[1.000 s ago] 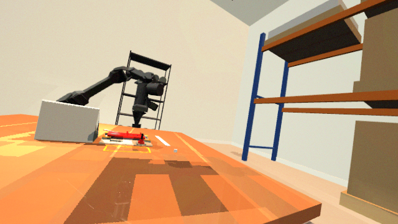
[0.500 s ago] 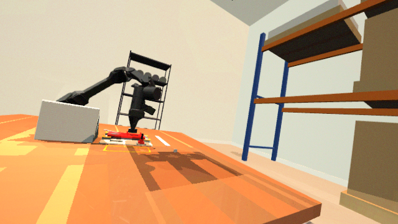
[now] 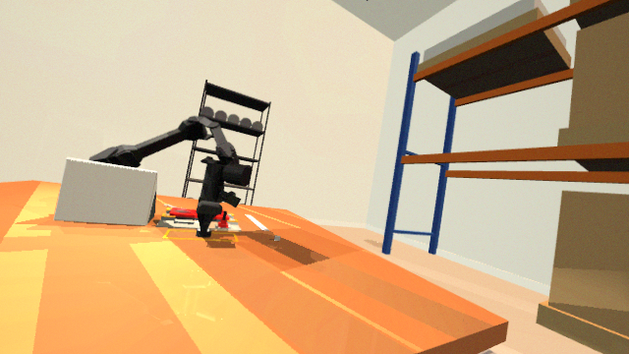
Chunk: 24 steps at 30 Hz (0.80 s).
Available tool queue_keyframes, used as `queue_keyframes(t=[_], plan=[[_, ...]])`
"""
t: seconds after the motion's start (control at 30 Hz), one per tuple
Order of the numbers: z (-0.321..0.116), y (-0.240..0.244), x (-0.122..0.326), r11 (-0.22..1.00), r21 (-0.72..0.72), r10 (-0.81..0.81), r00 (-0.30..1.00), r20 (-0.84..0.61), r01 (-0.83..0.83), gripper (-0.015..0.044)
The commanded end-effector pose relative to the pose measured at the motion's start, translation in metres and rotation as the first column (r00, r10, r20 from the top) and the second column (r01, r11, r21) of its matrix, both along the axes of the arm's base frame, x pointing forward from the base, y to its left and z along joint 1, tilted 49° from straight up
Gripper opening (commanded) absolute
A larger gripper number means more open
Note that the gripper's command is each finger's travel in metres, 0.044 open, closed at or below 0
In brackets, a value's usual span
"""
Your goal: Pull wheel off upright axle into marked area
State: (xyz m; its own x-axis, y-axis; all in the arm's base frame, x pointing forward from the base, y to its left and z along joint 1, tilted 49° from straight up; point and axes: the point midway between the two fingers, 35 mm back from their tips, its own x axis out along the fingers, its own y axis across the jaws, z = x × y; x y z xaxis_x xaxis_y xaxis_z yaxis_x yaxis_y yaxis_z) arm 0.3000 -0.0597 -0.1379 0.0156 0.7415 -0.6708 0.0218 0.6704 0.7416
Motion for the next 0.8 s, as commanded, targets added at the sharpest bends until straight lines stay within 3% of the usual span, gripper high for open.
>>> queue_keyframes(t=[0.0, 0.3, 0.63, 0.77], plan=[[0.0, 0.0, 0.0, 1.0, 0.0, 0.001, 1.0, 0.001, -0.001, 0.0052], [0.002, -0.002, 0.001, 1.0, -0.001, 0.001, 1.0, 0.001, -0.001, 0.0289], [0.04, -0.046, -0.001, 1.0, 0.0, -0.011, 1.0, 0.003, 0.011, 0.03], [0.058, -0.051, -0.029, 1.0, -0.003, -0.02, 1.0, 0.001, 0.02, 0.0405]])
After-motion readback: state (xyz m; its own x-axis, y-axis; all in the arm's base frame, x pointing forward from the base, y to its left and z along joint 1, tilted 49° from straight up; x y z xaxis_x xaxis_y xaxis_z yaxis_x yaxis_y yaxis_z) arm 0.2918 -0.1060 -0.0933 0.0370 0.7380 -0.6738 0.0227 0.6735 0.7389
